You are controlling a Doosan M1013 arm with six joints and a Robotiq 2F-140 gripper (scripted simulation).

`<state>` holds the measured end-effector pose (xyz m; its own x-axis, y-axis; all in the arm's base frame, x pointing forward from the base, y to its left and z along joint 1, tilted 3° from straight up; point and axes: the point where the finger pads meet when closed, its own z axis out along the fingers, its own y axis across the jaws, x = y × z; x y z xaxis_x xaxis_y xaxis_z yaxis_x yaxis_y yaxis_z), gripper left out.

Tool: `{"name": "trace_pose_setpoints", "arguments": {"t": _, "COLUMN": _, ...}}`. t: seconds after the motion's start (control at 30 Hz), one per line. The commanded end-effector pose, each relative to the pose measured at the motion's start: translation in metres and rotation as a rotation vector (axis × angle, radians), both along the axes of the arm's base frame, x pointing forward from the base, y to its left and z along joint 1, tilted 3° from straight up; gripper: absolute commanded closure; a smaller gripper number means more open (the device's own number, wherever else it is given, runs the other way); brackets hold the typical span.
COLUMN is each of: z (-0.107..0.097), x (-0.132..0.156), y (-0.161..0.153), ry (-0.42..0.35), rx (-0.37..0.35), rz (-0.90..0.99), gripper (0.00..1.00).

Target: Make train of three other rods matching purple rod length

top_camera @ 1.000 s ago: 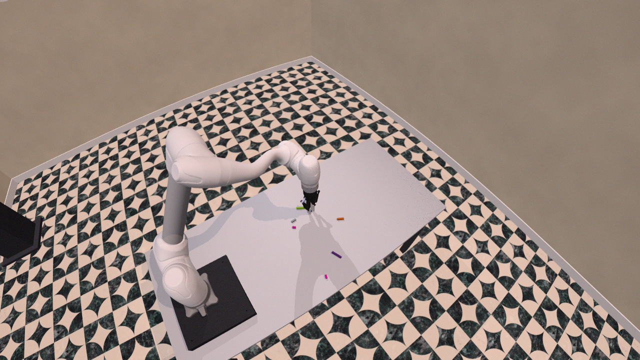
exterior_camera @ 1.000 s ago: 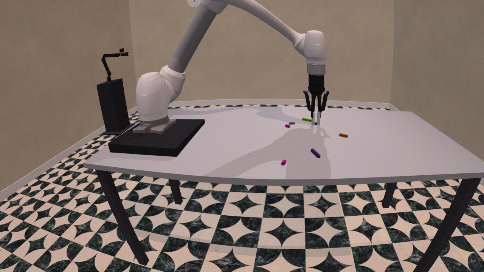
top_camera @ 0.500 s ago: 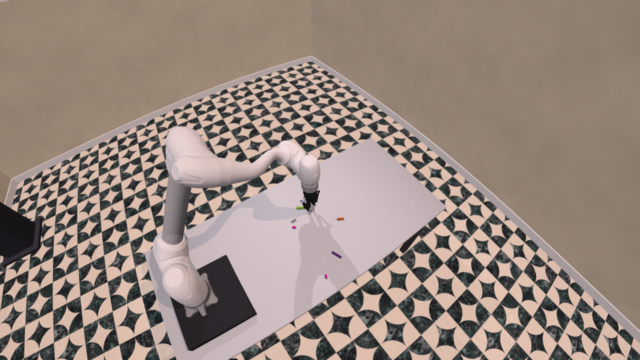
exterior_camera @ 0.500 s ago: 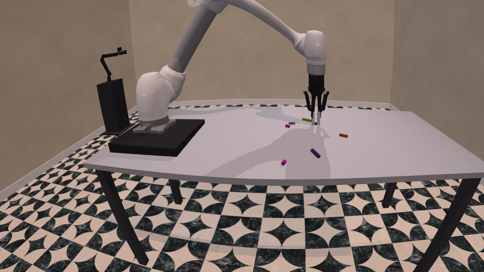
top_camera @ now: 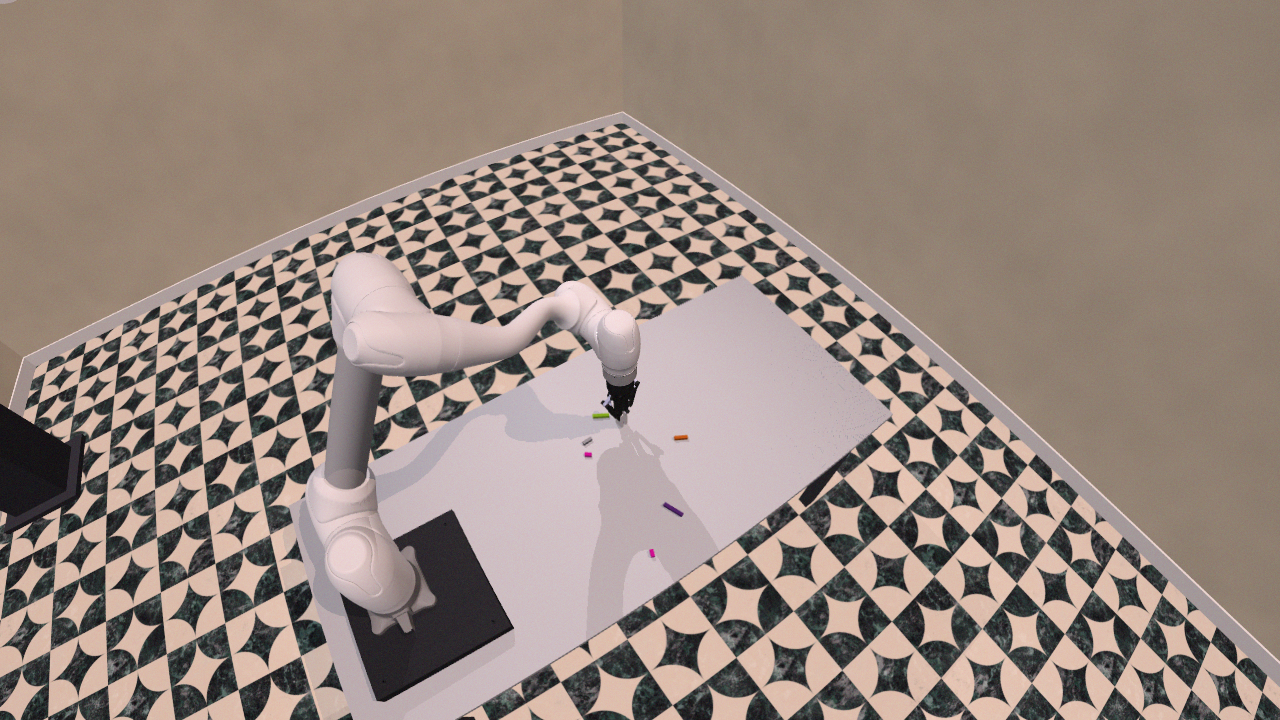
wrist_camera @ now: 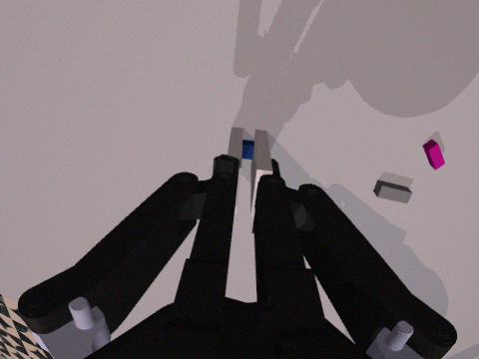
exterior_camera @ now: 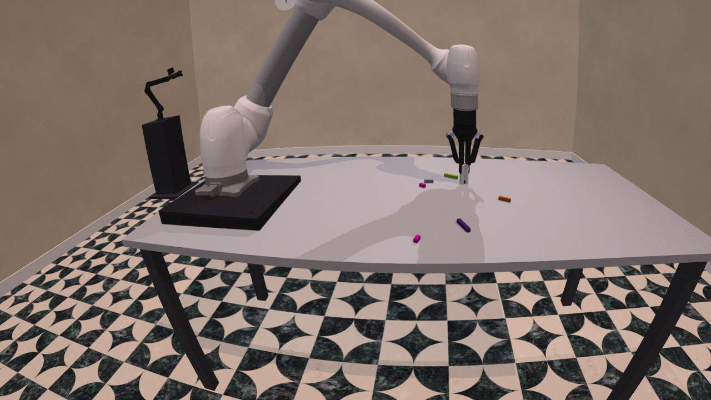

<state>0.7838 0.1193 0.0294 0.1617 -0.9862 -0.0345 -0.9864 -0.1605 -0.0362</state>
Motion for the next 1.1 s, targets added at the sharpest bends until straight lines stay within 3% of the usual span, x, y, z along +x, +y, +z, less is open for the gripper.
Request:
{"name": "trace_pose_setpoints", "arguments": {"t": 0.0, "z": 0.0, "x": 0.0, "y": 0.0, "ry": 0.0, "rx": 0.0, "rz": 0.0, "gripper": 0.88}}
{"name": "trace_pose_setpoints", "arguments": {"t": 0.87, "z": 0.001, "x": 0.0, "y": 0.0, "ry": 0.0, "rx": 0.0, "rz": 0.0, "gripper": 0.88}}
{"name": "trace_pose_setpoints", "arguments": {"t": 1.07, "z": 0.019, "x": -0.001, "y": -0.001, "ry": 0.0, "rx": 0.0, "rz": 0.0, "gripper": 0.88}}
